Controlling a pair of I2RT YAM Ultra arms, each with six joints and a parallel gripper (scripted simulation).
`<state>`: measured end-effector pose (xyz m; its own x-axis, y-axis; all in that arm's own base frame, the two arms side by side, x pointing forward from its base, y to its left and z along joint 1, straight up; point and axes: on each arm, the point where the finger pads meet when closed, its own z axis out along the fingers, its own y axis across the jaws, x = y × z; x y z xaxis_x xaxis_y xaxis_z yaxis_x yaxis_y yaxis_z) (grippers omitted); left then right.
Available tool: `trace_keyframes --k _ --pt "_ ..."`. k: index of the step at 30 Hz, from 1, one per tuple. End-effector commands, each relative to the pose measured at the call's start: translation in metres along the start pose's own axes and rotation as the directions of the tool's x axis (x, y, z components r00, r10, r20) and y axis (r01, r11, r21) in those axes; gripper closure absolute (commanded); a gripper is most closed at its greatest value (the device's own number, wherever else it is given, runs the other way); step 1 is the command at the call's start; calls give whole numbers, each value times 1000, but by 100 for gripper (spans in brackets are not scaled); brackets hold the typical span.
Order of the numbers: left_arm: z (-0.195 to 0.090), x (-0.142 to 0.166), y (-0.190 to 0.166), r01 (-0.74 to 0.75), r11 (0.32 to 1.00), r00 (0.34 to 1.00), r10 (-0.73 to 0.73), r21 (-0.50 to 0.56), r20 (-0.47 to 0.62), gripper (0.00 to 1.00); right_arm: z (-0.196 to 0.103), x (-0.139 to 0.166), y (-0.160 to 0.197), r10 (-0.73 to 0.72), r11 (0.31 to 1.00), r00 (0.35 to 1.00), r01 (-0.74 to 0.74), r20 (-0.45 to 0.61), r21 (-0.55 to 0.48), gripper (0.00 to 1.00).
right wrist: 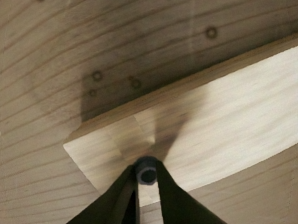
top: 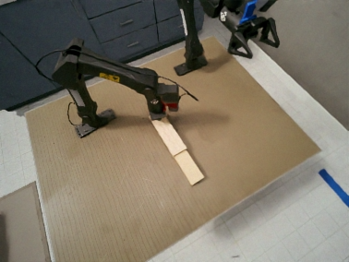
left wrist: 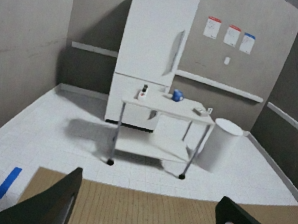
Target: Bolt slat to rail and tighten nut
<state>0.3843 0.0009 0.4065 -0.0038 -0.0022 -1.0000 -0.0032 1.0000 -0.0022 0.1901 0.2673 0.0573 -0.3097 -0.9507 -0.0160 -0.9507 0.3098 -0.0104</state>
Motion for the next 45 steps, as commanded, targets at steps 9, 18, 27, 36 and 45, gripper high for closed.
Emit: trace_keyframes --k 9,18,27,36,45 --pt "-1 -5 0 0 1000 1000 0 0 12 0 11 -2 -2 457 889 889 -457 -12 -8 88" --pt "-1 -5 0 0 1000 1000 0 0 12 0 11 -2 -2 739 673 673 -739 -16 -3 88" --pt "-1 -5 0 0 1000 1000 0 0 12 0 11 -2 -2 895 445 445 -895 -17 2 88" --pt "-1 -5 0 0 1000 1000 0 0 12 0 11 -1 -2 994 104 104 -994 -13 10 88" --pt "-1 -5 0 0 1000 1000 0 0 12 0 11 -1 -3 985 -172 -172 -985 -10 14 88"
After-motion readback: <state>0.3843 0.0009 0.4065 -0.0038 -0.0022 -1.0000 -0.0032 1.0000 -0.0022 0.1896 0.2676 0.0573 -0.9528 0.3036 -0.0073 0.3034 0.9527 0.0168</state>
